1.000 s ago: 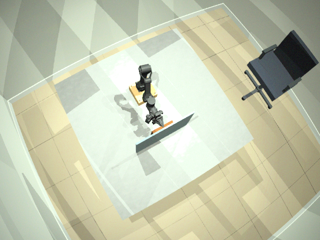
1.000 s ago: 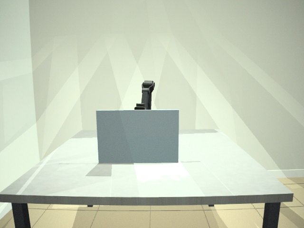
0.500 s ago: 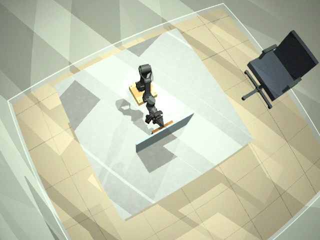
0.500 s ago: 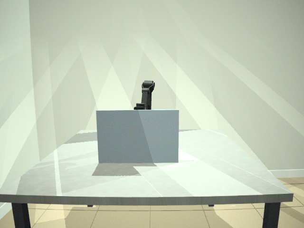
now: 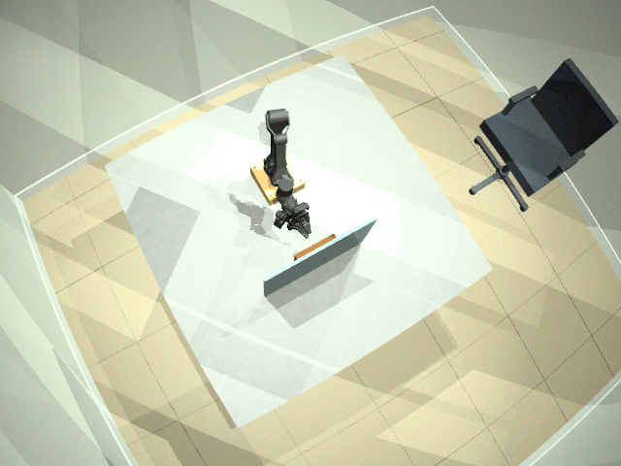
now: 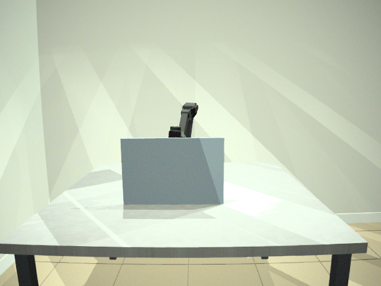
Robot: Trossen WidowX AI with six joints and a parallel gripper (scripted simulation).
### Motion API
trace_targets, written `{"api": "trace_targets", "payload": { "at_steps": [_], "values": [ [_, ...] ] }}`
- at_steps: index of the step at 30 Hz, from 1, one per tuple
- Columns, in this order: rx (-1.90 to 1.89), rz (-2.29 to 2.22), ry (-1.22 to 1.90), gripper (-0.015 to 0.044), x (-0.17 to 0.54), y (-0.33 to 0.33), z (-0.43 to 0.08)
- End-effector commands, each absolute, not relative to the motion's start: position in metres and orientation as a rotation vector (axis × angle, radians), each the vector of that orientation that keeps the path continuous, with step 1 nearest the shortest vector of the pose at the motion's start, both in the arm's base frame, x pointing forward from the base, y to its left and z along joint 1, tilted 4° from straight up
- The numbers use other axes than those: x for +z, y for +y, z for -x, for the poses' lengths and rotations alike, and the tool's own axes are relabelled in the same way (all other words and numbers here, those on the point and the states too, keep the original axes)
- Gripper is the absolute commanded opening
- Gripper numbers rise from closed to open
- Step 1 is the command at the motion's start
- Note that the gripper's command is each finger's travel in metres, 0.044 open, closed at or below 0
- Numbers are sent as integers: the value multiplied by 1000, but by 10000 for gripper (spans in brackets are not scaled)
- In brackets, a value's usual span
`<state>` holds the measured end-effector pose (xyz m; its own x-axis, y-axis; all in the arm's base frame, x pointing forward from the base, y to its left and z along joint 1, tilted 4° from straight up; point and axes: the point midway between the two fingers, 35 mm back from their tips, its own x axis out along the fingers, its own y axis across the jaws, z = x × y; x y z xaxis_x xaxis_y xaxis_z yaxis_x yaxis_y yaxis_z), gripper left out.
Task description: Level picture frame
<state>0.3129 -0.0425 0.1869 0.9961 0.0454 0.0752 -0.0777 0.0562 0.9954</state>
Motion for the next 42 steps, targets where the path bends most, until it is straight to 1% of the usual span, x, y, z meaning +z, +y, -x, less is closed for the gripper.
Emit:
{"api": "trace_targets", "payload": {
  "at_steps": [1, 5, 8, 13, 20, 42],
  "values": [
    [88, -1467, -16, 260, 181, -42, -288],
    [84, -1426, -7, 260, 171, -40, -265],
    [84, -1445, -15, 260, 181, -44, -273],
    [90, -1441, -26, 260, 229, -51, -265],
    [93, -1437, -37, 260, 287, -41, -225],
    [93, -1436, -37, 260, 288, -41, -223]
  ]
}}
